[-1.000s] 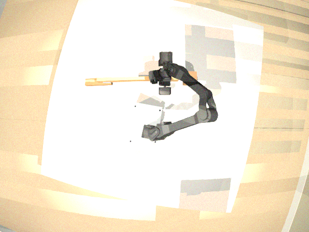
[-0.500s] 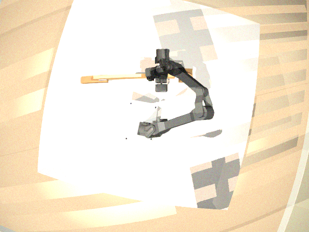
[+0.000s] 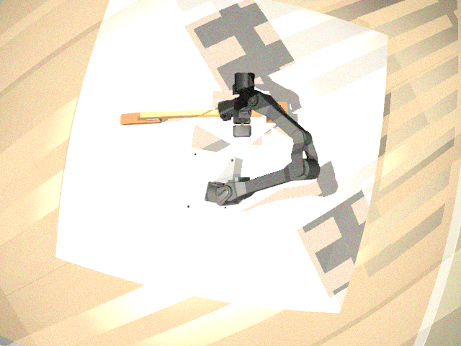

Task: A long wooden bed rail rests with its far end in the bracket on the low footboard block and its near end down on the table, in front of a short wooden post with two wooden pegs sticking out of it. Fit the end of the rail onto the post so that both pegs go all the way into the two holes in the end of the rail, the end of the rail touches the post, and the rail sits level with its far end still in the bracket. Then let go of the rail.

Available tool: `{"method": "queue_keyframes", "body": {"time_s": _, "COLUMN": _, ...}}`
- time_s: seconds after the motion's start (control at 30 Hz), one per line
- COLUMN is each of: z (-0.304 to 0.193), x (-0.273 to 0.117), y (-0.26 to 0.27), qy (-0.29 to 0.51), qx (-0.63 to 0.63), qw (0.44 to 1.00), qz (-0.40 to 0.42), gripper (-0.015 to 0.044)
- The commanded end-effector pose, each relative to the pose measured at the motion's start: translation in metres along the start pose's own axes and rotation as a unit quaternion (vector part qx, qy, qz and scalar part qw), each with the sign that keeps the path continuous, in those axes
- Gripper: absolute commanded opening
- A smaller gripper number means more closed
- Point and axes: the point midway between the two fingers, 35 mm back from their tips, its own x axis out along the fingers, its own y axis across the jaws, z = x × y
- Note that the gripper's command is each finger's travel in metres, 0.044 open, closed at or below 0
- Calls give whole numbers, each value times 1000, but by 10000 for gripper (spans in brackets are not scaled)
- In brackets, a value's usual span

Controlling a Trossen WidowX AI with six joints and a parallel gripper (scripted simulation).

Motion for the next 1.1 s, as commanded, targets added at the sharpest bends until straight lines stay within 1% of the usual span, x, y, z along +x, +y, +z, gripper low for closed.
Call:
{"method": "queue_keyframes", "body": {"time_s": 0.0, "z": -4, "x": -2, "y": -1, "qy": 1, "qx": 1, "qw": 1000, "qz": -4, "gripper": 0}}
{"method": "queue_keyframes", "body": {"time_s": 1.07, "z": -14, "x": -2, "y": -1, "qy": 1, "qx": 1, "qw": 1000, "qz": -4, "gripper": 0}}
